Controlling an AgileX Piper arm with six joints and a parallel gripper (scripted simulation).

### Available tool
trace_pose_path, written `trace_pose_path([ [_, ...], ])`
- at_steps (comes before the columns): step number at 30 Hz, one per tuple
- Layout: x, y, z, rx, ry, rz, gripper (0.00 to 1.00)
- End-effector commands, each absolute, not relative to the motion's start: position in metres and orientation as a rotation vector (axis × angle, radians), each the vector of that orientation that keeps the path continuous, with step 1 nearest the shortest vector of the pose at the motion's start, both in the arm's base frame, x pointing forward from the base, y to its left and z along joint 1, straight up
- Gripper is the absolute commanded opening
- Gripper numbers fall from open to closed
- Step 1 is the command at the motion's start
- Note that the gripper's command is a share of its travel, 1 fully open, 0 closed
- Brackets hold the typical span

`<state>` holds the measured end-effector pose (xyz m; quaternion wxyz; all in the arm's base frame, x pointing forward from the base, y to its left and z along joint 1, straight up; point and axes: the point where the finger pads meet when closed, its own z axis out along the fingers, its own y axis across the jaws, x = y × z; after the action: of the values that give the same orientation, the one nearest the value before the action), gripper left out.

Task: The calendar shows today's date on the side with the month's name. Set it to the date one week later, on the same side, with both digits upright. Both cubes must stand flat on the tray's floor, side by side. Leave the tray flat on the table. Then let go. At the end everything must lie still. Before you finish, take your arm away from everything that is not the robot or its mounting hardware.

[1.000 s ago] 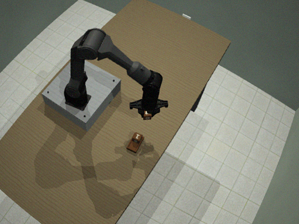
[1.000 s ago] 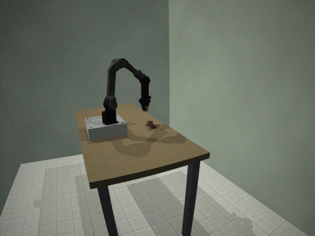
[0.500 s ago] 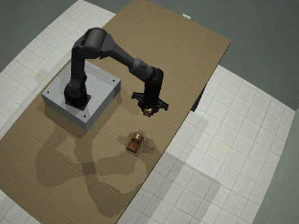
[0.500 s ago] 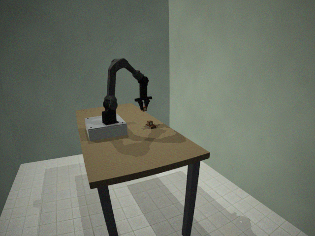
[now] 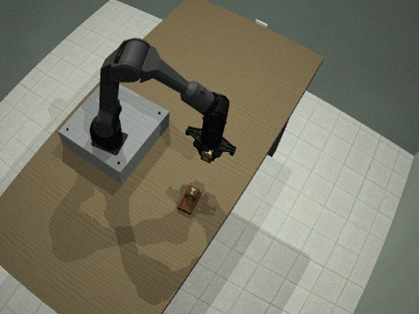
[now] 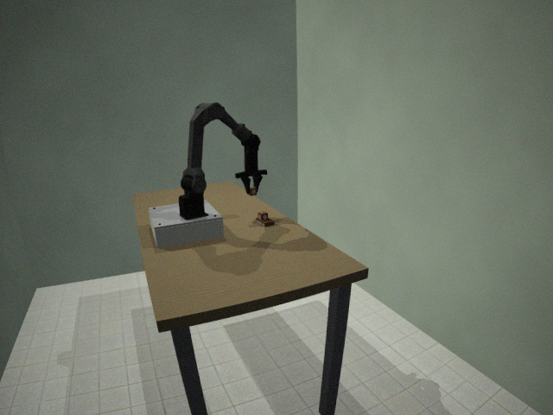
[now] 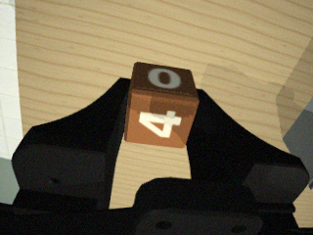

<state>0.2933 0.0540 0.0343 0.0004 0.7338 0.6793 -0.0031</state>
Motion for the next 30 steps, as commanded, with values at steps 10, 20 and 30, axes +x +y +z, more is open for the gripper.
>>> trace_pose_path([
  [10,0.295,0.055,0.035,2.303,2.131,-0.001,0.36],
  [20,0.294,0.054,0.022,2.304,2.134,-0.005,0.36],
  [30,0.293,0.054,-0.013,2.304,2.134,-0.005,0.36],
])
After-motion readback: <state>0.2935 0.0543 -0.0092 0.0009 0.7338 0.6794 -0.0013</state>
